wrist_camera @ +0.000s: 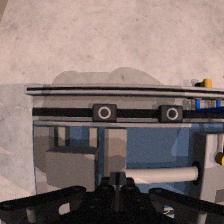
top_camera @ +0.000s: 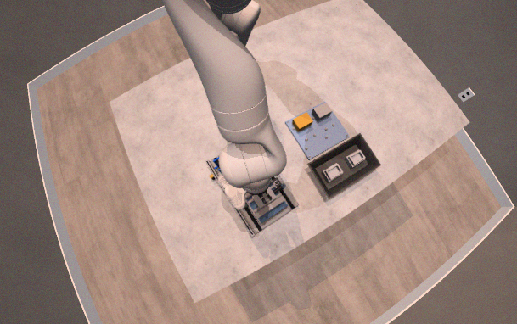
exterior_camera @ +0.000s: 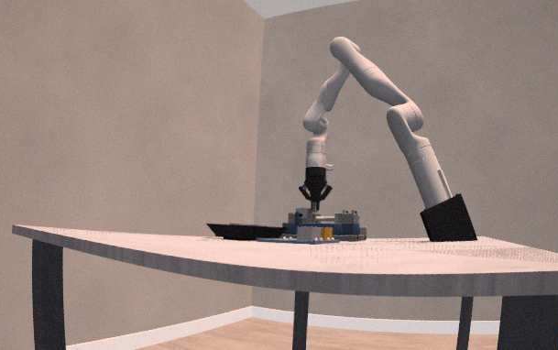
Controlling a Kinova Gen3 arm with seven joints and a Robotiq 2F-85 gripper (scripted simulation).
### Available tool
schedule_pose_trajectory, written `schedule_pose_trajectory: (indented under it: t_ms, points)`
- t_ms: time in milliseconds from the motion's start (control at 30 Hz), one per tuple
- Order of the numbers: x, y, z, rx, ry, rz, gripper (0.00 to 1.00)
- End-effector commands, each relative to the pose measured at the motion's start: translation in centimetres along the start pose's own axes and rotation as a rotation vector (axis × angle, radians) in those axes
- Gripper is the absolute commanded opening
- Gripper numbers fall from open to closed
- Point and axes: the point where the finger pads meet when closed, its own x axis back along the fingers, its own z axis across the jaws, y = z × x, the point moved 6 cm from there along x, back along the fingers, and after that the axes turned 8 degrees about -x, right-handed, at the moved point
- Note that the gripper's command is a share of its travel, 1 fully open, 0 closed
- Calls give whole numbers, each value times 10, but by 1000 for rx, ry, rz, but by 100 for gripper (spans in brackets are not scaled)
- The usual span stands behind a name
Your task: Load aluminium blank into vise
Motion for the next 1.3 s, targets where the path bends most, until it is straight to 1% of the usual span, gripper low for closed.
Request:
schedule_pose_trajectory:
  t_ms: [0, 233, 467, 533, 700, 1033, 1100, 1133, 1267]
  points:
    - [2, 0, -2, 2, -10, 1, 0]
    - [4, 0, -1, 2, -6, 2, 0]
    - [14, -1, -2, 16, -8, 5, 0]
    - [14, -1, -2, 16, -8, 5, 0]
    - [27, 1, -2, 9, -9, -2, 0]
    - [58, 1, -2, 9, -9, -2, 0]
    - [58, 1, -2, 9, -9, -2, 0]
    - [61, 0, -1, 10, -7, 5, 0]
    - [71, 1, -2, 13, -8, 1, 0]
